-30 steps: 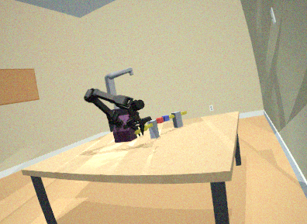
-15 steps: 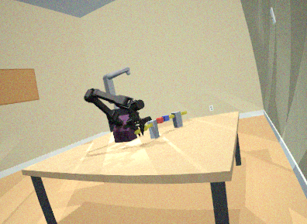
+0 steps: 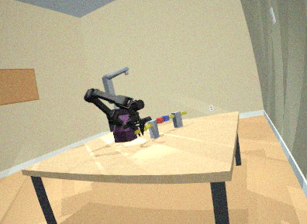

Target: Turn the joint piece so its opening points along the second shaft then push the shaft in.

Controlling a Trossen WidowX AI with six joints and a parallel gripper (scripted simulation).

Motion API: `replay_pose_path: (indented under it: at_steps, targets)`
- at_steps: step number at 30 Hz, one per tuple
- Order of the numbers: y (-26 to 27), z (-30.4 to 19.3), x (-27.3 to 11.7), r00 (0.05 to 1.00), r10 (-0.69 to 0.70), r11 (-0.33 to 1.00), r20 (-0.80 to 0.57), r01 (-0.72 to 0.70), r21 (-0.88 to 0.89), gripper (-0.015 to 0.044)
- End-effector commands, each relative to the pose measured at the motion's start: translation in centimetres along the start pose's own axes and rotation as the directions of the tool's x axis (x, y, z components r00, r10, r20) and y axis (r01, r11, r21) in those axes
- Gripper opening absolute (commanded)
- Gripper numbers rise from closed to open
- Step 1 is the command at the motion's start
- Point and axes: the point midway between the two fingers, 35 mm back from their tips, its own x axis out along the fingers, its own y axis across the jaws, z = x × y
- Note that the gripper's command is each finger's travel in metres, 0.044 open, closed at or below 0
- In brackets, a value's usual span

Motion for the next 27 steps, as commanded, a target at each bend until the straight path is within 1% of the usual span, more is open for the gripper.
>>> replay_pose_path:
  at_steps: [1, 10, 27]
  targets:
    - [0.0, 0.0, 0.0, 1.0, 0.0, 1.0, 0.0, 0.0, 0.0, 0.0067]
    - [-0.01, -0.01, 0.01, 1.0, -0.002, 1.0, 0.0, 0.002, 0.0, 0.0067]
    - [-0.1, 0.15, 0.16, 0.993, -0.12, 0.993, -0.002, 0.12, -0.003, 0.0067]
